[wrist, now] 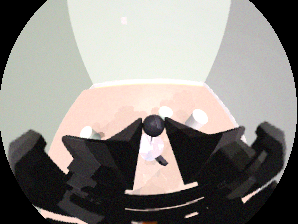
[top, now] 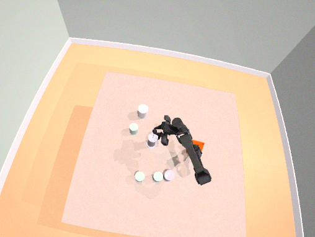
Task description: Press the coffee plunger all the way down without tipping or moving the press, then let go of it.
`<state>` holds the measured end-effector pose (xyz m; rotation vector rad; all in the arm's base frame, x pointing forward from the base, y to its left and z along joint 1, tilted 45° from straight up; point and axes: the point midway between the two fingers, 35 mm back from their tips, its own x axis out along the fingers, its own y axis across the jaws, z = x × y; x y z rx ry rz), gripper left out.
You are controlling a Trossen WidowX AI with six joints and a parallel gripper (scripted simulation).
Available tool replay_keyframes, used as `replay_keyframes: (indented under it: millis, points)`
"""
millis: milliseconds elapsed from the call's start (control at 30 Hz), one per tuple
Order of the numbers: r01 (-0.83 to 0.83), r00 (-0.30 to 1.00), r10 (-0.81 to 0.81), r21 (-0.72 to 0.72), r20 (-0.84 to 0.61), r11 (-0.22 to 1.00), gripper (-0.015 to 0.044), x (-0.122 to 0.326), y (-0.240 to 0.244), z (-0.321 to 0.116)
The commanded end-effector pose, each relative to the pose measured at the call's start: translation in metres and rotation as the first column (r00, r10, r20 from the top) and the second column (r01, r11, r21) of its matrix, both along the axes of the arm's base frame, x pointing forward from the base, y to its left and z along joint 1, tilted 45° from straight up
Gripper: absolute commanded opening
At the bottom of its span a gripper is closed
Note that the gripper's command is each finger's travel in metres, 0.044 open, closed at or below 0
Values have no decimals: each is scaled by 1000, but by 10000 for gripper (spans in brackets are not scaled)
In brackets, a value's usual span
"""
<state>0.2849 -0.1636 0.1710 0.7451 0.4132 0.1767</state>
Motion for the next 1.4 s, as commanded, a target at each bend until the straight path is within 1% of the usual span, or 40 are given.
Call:
replay_keyframes:
  millis: [0, 1367]
  points:
    - [2, 1000, -2, 3, -3, 1000, 118, 1, 1, -2]
    - [1, 1000, -1, 0, -7, 1000, 118, 14, 43, -53]
